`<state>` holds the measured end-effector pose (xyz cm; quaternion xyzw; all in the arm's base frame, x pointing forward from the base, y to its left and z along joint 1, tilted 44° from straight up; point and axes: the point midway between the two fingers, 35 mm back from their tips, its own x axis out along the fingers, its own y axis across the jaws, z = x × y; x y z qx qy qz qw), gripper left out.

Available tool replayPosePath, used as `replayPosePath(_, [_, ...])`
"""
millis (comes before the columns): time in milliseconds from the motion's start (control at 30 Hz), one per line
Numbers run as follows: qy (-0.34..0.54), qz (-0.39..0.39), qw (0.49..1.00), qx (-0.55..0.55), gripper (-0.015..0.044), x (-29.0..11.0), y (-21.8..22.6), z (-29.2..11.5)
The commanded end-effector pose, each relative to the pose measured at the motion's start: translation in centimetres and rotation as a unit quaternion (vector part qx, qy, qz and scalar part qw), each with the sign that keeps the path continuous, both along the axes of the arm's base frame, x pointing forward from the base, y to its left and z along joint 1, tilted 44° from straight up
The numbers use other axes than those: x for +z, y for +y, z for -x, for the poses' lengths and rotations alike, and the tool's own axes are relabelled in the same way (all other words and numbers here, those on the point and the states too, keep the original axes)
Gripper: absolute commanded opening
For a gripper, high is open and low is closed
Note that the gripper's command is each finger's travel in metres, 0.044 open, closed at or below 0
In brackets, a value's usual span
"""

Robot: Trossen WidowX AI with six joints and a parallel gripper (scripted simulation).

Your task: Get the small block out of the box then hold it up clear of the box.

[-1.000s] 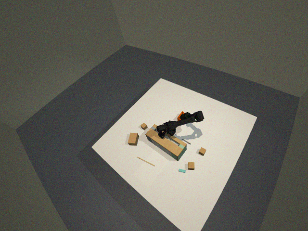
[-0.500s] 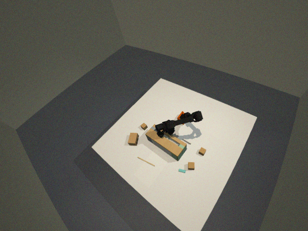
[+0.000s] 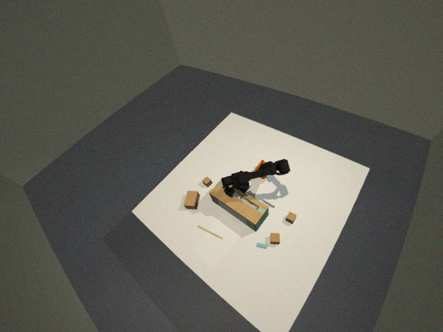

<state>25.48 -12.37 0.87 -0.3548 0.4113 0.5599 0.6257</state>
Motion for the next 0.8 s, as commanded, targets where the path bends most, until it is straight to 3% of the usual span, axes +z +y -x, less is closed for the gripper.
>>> replayPosePath(0, [-0.002,0.003,1.000,0.001,0.0400,-0.4,-0.5,-0.2])
replayPosePath(767, [-0.002,0.003,1.000,0.001,0.0400,-2.0,-2.2,0.1])
